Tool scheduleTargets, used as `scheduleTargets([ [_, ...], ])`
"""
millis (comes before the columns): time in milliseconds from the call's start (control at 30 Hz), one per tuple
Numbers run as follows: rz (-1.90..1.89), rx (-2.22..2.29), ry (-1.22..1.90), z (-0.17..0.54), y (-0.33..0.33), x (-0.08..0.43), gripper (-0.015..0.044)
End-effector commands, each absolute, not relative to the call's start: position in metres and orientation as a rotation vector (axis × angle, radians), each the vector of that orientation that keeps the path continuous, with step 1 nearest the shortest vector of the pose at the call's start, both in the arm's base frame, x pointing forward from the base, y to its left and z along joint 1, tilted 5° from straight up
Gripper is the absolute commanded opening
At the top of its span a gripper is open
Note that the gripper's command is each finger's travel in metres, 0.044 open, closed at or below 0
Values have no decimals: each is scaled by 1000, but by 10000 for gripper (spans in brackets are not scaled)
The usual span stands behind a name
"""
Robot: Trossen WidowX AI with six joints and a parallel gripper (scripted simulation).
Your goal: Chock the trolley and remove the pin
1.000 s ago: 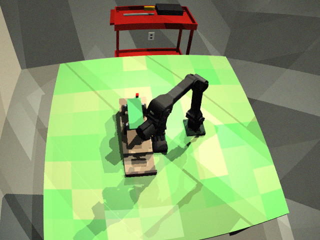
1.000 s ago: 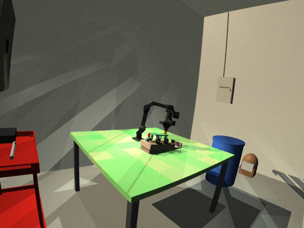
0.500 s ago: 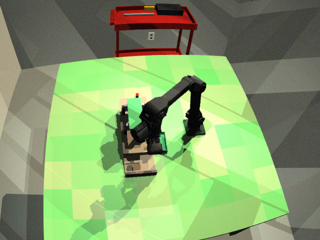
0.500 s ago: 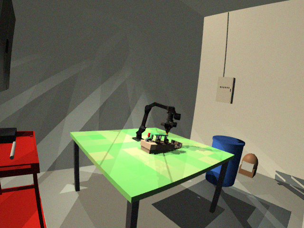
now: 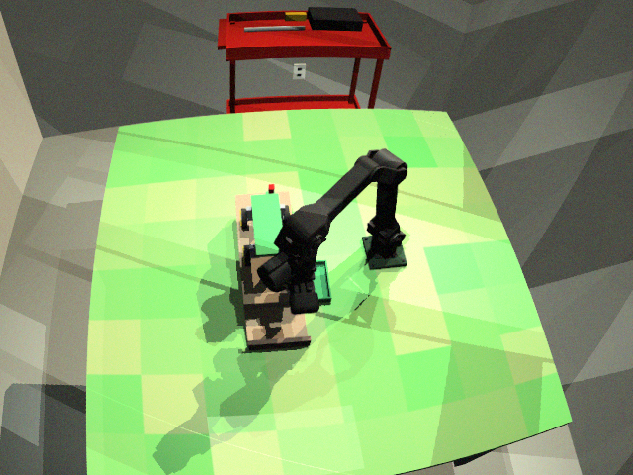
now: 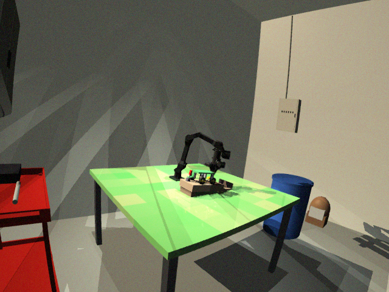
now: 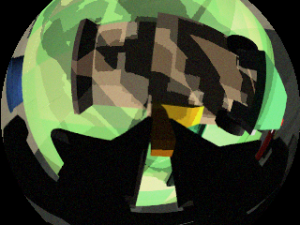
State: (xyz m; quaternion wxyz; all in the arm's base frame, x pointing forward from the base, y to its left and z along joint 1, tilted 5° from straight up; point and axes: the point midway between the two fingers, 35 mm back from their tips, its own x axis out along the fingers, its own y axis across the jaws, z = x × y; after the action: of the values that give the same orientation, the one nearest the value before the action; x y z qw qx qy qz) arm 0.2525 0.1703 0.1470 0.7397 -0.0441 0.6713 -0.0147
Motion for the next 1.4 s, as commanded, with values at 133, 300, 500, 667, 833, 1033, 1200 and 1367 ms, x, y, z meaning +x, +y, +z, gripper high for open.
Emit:
scheduleTargets([
  [133, -34, -99, 1470, 136, 167, 254, 0],
  [300, -34, -99, 1470, 136, 164, 254, 0],
  [500, -34, -100, 1470, 136, 158, 254, 0],
  [667, -35, -100, 1470, 136, 154, 254, 0],
  [833, -35, -100, 1470, 137, 150, 254, 0],
  [1033, -35, -101, 1470, 137, 146, 254, 0],
  [1200, -35, -101, 1470, 137, 142, 254, 0],
  [1367, -36, -101, 1470, 138, 138, 255, 0],
])
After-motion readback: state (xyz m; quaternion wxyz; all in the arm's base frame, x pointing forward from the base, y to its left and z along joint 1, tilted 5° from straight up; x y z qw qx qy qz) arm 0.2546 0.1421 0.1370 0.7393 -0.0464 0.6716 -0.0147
